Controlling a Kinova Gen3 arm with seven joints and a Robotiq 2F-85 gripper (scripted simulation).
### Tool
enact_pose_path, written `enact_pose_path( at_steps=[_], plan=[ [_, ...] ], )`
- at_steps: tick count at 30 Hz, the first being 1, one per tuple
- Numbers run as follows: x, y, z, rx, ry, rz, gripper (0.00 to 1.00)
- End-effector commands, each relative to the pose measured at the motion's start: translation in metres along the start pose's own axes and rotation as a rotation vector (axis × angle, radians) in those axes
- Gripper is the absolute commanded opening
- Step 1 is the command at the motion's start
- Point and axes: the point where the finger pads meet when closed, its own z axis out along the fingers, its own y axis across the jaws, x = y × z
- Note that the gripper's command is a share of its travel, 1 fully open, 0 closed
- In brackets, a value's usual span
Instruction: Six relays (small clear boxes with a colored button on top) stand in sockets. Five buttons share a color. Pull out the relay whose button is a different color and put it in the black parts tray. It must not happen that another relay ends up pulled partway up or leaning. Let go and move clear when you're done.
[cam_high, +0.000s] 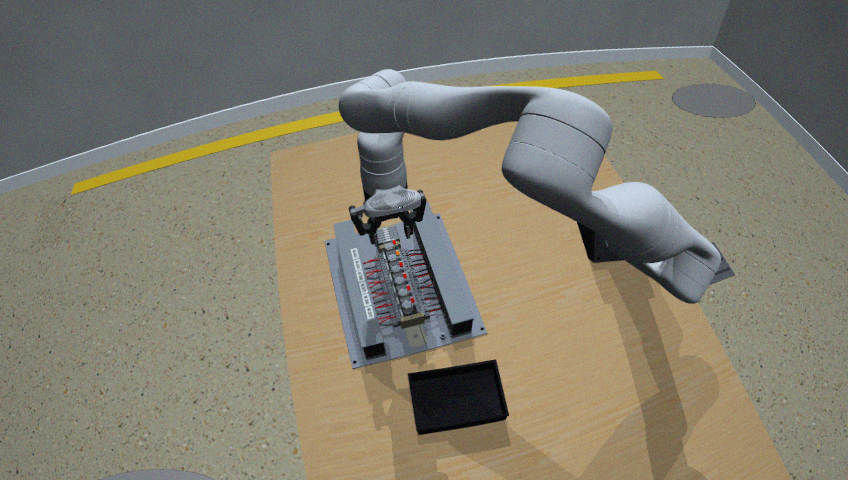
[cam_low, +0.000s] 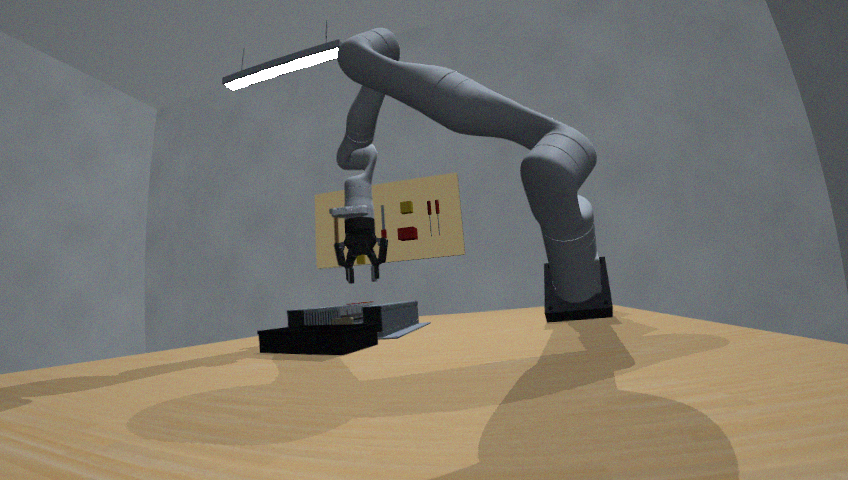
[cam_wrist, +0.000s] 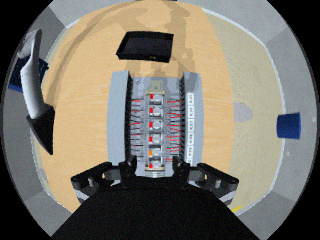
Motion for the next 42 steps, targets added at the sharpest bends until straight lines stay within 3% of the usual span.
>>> enact_pose_path(
  at_steps=[1,20,42],
  plan=[
    [0.000,0.000,0.001,-0.001,-0.001,0.000,0.61],
    [0.000,0.000,0.041,-0.001,-0.001,0.000,0.61],
    [0.000,0.000,0.043,-0.001,-0.001,0.000,0.61]
  ],
)
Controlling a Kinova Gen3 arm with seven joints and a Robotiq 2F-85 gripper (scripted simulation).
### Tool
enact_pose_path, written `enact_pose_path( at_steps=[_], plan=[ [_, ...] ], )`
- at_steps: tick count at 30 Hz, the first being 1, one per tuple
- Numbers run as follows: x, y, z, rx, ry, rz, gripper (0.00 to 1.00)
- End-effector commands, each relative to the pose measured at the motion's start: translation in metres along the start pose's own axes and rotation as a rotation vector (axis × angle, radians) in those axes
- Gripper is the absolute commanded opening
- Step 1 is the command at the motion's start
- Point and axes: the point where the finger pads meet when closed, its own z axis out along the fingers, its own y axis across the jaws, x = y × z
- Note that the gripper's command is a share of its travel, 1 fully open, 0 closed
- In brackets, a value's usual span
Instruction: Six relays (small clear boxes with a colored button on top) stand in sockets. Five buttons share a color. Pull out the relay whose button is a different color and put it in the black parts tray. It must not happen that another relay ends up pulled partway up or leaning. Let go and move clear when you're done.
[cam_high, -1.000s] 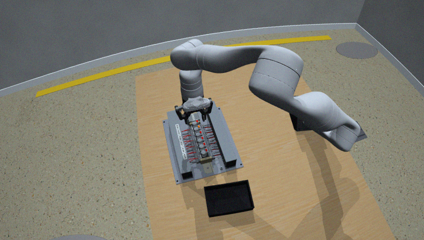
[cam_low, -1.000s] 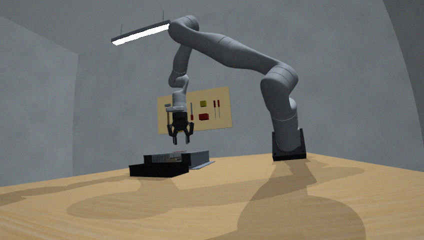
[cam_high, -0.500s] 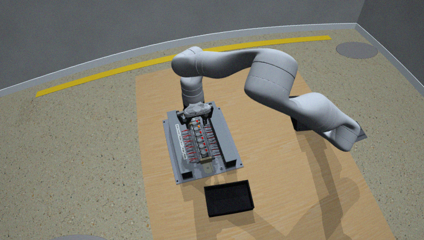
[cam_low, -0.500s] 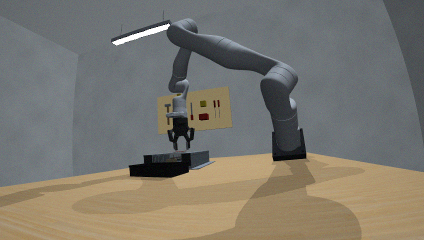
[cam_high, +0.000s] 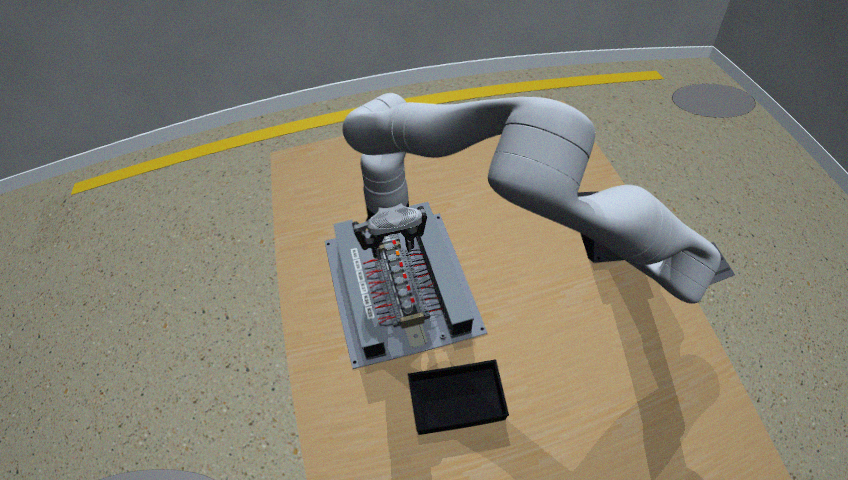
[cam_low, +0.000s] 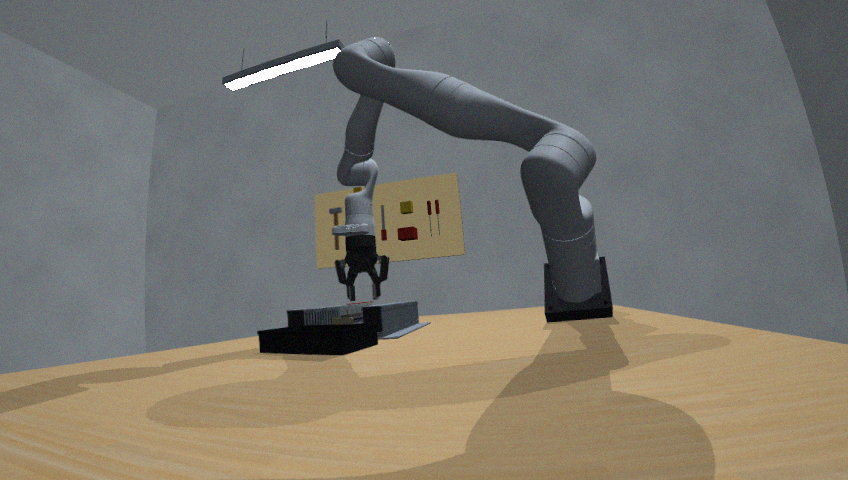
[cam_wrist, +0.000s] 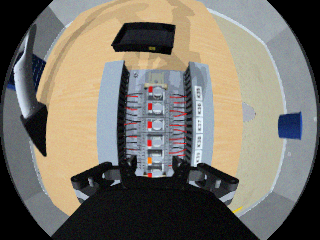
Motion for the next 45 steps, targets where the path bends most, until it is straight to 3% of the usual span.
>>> enact_pose_path(
  at_steps=[1,33,45],
  plan=[
    [0.000,0.000,-0.001,-0.002,-0.001,0.000,0.61],
    [0.000,0.000,0.002,-0.002,-0.001,0.000,0.61],
    [0.000,0.000,0.014,-0.002,-0.001,0.000,0.61]
  ],
)
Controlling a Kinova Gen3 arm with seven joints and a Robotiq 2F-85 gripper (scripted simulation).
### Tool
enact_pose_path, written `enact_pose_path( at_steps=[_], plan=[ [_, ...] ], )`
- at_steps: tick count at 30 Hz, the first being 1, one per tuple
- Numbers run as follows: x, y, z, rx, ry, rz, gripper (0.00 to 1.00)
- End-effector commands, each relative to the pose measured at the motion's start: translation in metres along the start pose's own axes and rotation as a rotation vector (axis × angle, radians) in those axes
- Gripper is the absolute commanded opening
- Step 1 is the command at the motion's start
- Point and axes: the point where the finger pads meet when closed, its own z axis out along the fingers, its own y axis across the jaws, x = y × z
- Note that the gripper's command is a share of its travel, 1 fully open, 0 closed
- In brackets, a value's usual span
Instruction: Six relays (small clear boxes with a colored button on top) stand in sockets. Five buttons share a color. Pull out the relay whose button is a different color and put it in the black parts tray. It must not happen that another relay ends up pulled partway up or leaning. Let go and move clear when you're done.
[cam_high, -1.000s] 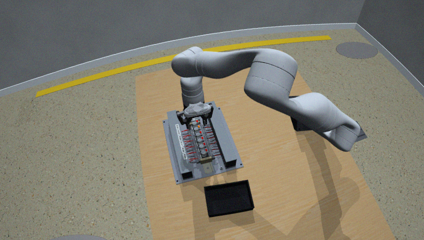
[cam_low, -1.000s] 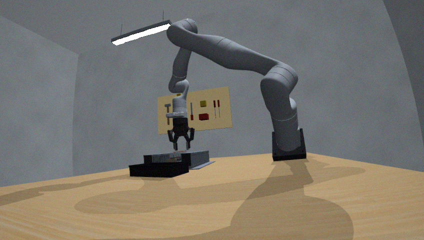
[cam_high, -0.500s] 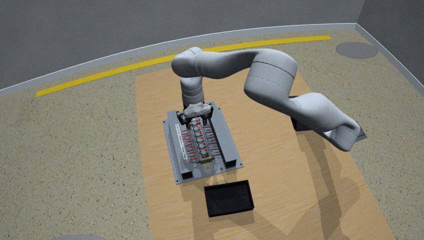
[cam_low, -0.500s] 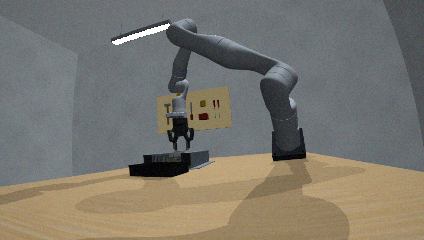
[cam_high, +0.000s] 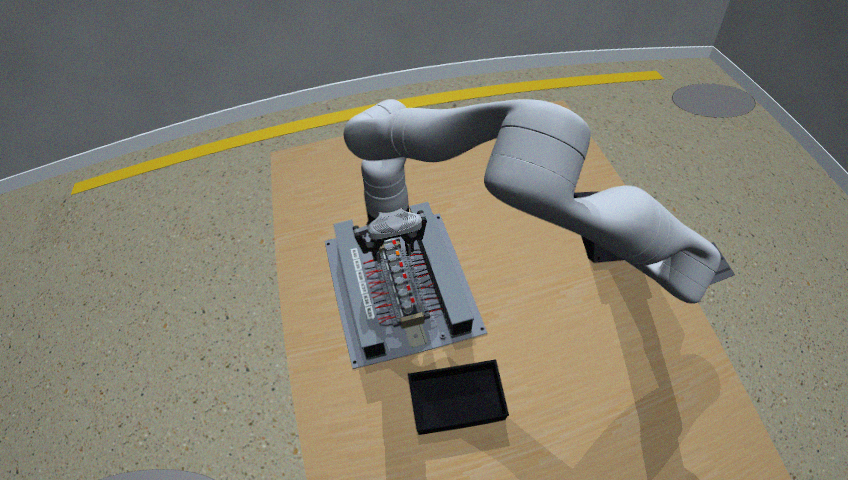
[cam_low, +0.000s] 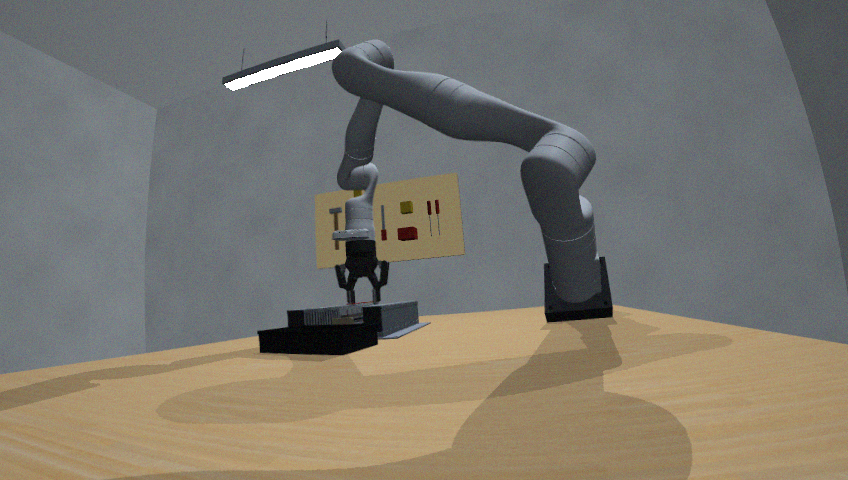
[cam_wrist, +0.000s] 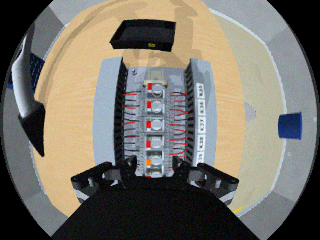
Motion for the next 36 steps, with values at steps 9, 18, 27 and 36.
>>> enact_pose_path(
  at_steps=[9,18,27,36],
  plan=[
    [0.000,-0.001,0.011,0.002,0.001,0.001,0.61],
    [0.000,-0.001,0.018,0.002,0.001,0.001,0.61],
    [0.000,-0.001,0.020,0.002,0.001,0.001,0.61],
    [0.000,-0.001,0.020,0.002,0.001,0.001,0.61]
  ],
)
